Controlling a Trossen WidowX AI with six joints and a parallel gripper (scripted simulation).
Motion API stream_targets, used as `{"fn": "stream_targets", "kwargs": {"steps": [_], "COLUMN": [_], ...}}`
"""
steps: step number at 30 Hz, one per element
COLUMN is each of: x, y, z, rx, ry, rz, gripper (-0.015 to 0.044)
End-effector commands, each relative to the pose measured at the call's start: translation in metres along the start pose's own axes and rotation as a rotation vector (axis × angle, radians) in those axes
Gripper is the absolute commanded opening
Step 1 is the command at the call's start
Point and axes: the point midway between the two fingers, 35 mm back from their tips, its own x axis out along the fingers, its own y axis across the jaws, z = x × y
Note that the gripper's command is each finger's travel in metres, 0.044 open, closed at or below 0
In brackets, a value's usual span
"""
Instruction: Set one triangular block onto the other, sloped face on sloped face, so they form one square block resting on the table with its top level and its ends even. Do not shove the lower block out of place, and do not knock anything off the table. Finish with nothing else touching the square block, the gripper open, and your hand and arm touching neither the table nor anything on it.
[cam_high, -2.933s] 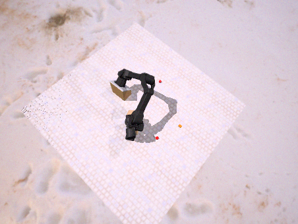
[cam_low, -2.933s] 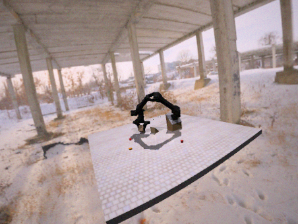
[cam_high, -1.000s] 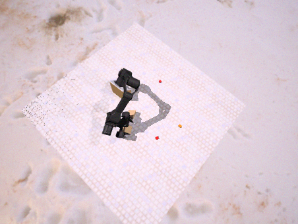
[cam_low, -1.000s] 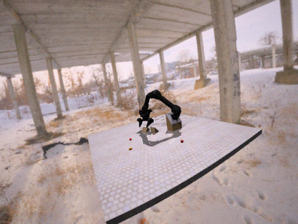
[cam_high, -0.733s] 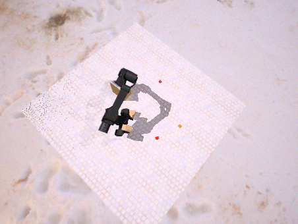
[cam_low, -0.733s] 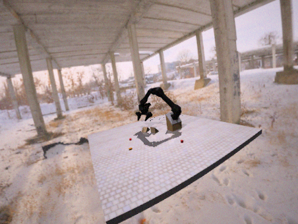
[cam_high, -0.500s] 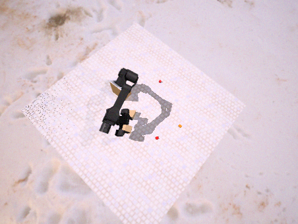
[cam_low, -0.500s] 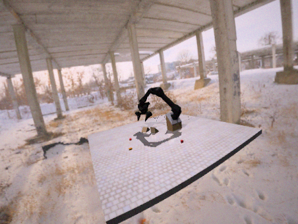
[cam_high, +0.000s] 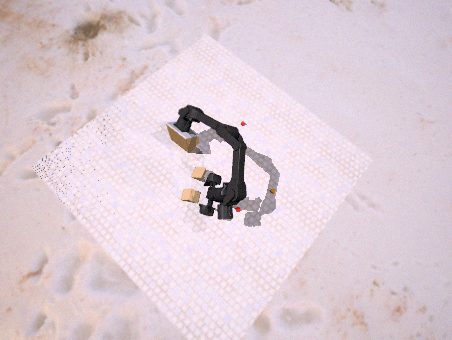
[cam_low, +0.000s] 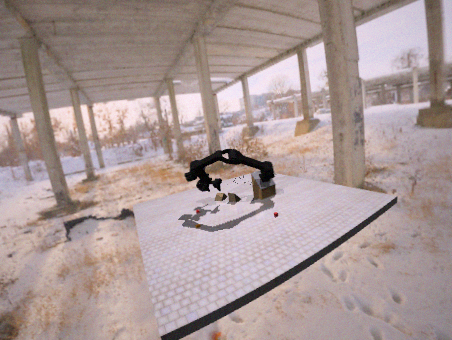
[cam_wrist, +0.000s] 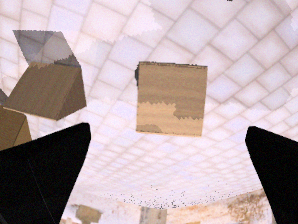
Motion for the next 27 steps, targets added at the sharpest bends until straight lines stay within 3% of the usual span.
{"fn": "stream_targets", "kwargs": {"steps": [1, 9, 23, 27], "x": [-0.008, -0.004, 0.081, 0.090], "y": [0.003, 0.002, -0.003, -0.003], "z": [0.012, 0.011, -0.006, -0.008], "rx": [0.027, 0.027, 0.027, 0.027], "ry": [0.213, 0.213, 0.214, 0.214], "rz": [-0.075, -0.075, -0.072, -0.072], "gripper": [0.0440, 0.0440, 0.0440, 0.0440]}}
